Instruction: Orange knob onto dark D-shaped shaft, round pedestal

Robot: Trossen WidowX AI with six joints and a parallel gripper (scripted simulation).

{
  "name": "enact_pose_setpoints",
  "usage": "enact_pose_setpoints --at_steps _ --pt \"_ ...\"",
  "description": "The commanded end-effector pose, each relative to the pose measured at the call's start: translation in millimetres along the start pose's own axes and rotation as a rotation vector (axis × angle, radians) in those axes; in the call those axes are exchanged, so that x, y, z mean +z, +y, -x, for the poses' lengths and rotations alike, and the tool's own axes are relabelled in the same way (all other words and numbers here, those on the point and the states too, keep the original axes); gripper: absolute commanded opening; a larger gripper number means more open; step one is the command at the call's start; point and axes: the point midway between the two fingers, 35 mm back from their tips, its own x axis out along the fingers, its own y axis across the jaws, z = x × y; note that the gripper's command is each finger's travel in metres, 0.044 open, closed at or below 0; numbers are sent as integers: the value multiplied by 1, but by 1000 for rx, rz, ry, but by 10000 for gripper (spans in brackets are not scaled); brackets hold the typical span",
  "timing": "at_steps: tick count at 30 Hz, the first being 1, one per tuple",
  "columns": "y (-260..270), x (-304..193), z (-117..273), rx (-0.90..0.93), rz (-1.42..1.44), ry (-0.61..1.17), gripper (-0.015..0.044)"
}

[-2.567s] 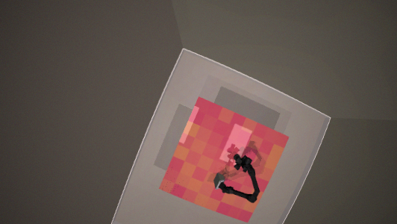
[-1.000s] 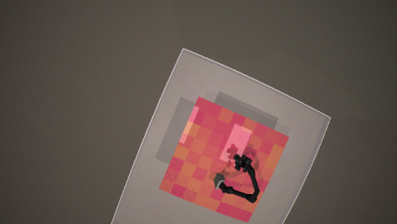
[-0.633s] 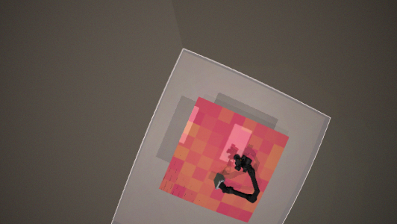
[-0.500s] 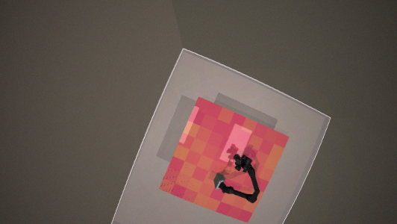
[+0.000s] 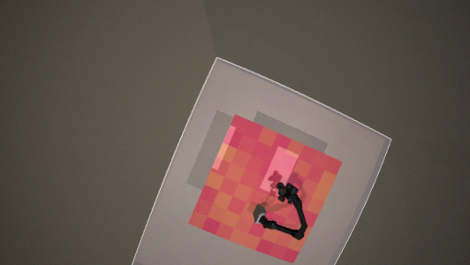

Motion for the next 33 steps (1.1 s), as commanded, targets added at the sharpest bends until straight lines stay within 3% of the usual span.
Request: enact_pose_setpoints --at_steps 1,33 --pt "1 0 0 -4 2 0 0" --pt "1 1 0 -4 2 0 0"
